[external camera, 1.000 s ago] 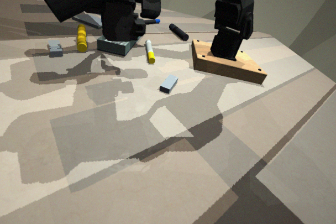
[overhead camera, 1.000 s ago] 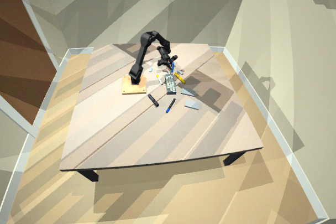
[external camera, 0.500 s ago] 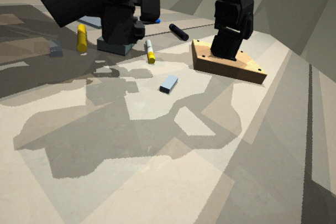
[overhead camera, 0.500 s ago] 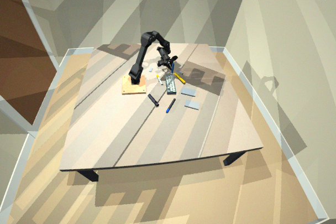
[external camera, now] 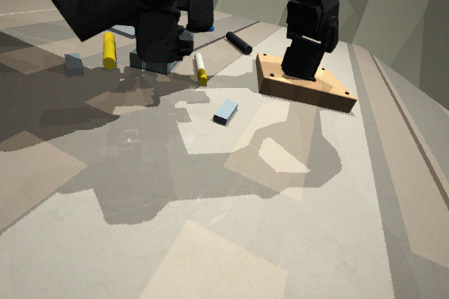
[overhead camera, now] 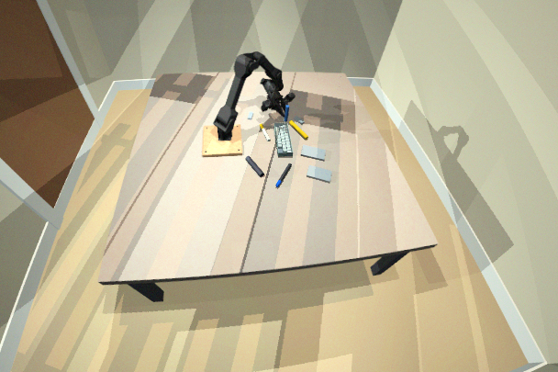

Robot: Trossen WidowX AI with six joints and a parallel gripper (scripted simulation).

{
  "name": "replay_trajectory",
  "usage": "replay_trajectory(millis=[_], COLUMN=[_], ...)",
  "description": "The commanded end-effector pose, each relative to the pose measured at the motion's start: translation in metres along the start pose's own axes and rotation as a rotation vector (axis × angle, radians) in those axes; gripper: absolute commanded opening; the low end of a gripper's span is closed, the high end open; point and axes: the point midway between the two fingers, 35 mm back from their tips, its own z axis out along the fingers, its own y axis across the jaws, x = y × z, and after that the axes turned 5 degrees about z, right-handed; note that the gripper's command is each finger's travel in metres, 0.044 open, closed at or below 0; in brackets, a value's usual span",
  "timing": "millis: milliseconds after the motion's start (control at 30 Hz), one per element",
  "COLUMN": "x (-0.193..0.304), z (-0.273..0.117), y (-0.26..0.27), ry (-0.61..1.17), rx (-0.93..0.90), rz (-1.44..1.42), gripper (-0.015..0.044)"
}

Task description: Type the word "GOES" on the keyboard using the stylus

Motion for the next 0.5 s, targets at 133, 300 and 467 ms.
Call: replay_trajectory(millis=[133,300,467], x=[-0.0036,-0.0049,-0.0058], z=[0.0018,0.0025,0.0030], y=[0.0009,0.0010,0.0011], ry=[-0.002,-0.002,-0.002], rx=[-0.004,-0.004,-0.004], rz=[0.001,0.001,0.001], gripper=[0.0081,0.0081,0.0081])
